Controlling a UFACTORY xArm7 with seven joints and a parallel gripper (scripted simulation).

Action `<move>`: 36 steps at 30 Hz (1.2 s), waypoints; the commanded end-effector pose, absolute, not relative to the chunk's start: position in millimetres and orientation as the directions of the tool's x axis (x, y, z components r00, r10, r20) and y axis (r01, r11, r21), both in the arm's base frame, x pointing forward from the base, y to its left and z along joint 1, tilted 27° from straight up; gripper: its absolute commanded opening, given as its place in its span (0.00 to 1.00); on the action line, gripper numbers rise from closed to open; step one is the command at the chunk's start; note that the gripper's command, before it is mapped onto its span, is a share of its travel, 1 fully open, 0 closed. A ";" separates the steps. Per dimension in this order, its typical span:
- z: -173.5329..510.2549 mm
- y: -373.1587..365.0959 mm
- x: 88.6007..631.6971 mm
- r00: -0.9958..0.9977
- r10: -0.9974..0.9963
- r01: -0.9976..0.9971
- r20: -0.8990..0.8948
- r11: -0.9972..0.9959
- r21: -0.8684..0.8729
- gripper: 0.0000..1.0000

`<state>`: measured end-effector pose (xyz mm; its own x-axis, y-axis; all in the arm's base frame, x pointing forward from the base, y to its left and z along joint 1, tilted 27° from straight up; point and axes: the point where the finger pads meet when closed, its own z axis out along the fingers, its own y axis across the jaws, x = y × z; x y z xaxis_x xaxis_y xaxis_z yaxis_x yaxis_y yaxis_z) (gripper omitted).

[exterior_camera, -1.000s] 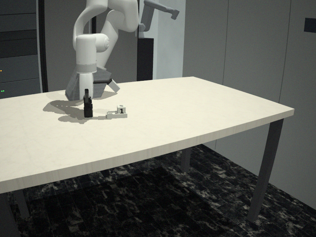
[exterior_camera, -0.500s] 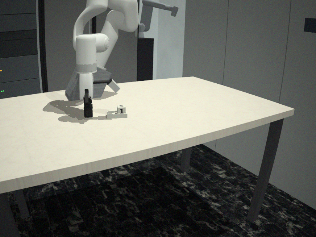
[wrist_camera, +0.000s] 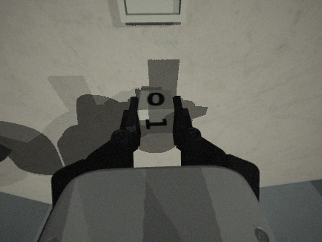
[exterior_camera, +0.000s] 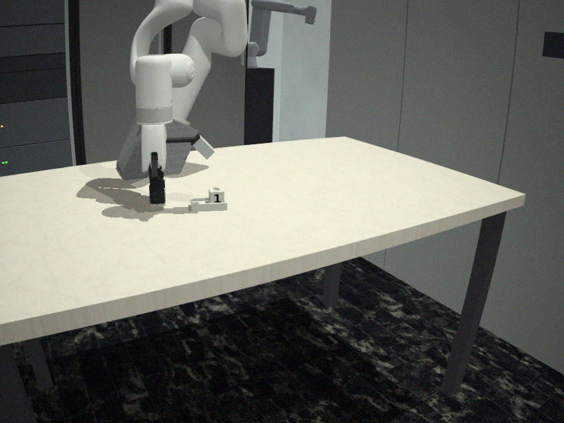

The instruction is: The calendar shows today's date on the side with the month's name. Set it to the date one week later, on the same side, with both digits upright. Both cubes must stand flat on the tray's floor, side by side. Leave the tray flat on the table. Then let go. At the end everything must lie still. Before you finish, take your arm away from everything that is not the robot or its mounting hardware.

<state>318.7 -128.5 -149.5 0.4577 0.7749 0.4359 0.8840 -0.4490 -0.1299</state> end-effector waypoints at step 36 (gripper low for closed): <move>-22.5 -101.7 352.1 0.457 0.776 0.884 0.435 -0.450 -0.126 0.29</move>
